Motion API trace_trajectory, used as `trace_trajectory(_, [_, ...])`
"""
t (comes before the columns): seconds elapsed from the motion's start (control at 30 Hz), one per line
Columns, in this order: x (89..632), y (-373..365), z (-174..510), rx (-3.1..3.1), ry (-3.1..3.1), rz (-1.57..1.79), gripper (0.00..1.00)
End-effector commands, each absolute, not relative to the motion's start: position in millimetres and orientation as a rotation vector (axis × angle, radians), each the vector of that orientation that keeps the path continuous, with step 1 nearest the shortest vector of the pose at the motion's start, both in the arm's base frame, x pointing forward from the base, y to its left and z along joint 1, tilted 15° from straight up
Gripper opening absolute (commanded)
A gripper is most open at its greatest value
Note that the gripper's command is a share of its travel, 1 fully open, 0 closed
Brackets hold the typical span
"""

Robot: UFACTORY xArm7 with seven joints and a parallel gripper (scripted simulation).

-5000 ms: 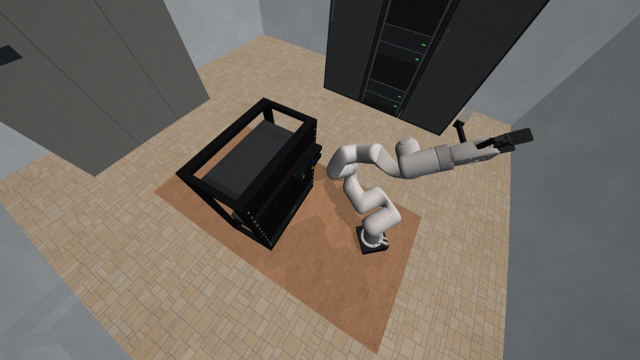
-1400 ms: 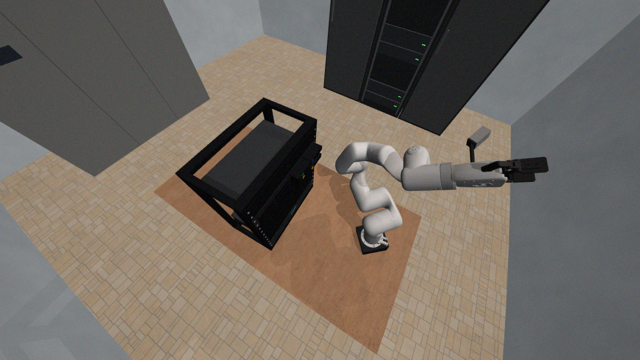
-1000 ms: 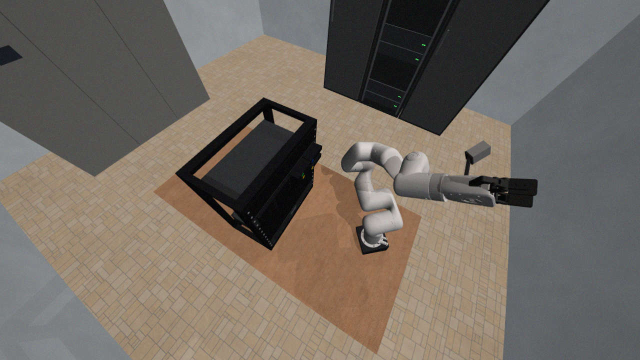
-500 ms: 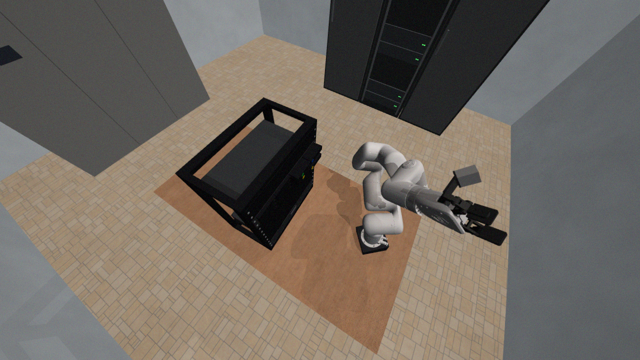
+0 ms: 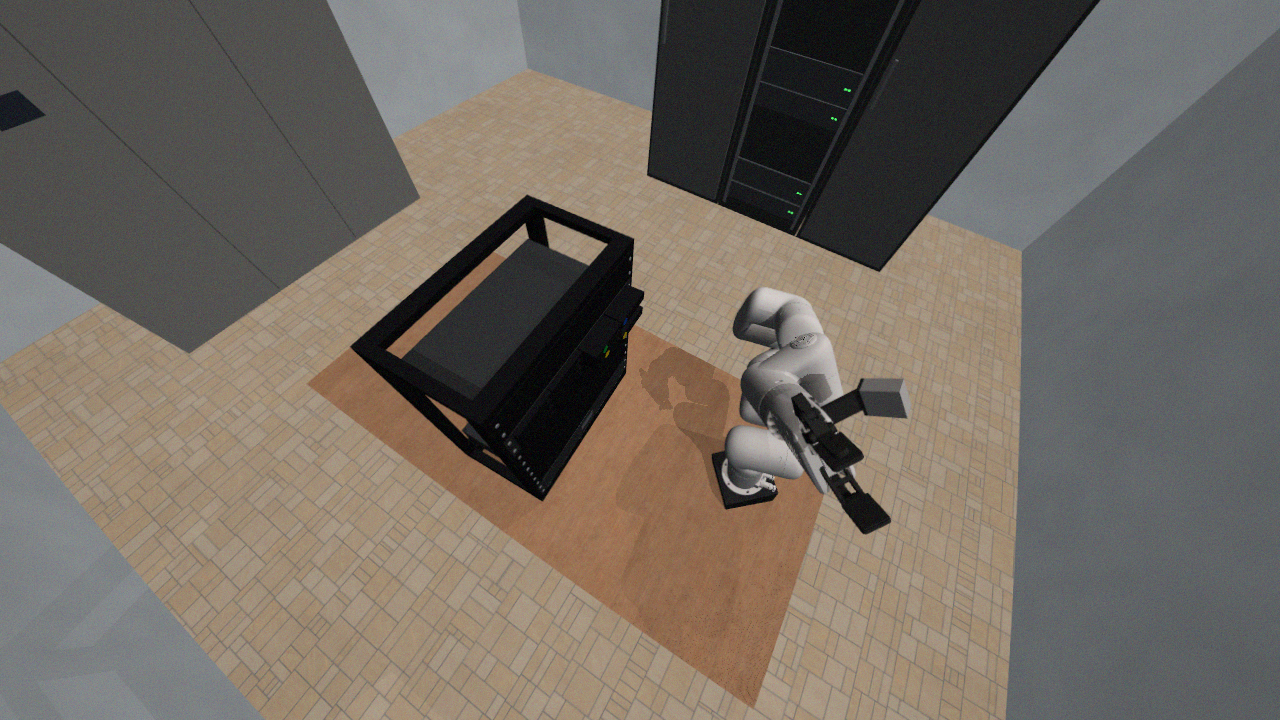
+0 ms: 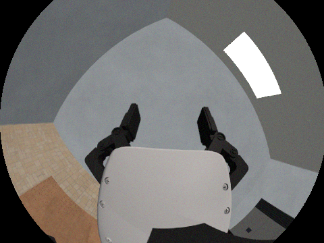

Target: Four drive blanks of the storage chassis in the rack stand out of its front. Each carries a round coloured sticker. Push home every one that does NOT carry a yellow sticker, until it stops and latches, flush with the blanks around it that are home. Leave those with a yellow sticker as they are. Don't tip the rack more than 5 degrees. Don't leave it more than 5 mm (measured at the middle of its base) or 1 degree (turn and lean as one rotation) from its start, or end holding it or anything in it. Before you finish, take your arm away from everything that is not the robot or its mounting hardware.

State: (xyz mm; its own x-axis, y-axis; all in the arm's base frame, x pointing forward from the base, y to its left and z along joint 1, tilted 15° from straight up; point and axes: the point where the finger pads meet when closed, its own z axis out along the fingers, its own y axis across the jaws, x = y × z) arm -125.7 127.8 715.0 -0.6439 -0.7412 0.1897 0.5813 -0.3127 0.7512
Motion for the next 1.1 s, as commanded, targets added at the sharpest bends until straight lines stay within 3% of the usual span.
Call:
trace_trajectory(0.0, [-89, 145, 710, 0.148, -1.065, -2.171, 1.00])
trace_trajectory(0.63, [58, 155, 667, -0.268, -1.204, -2.670, 1.00])
trace_trajectory(1.07, [160, 109, 612, -0.714, -1.361, -2.991, 1.00])
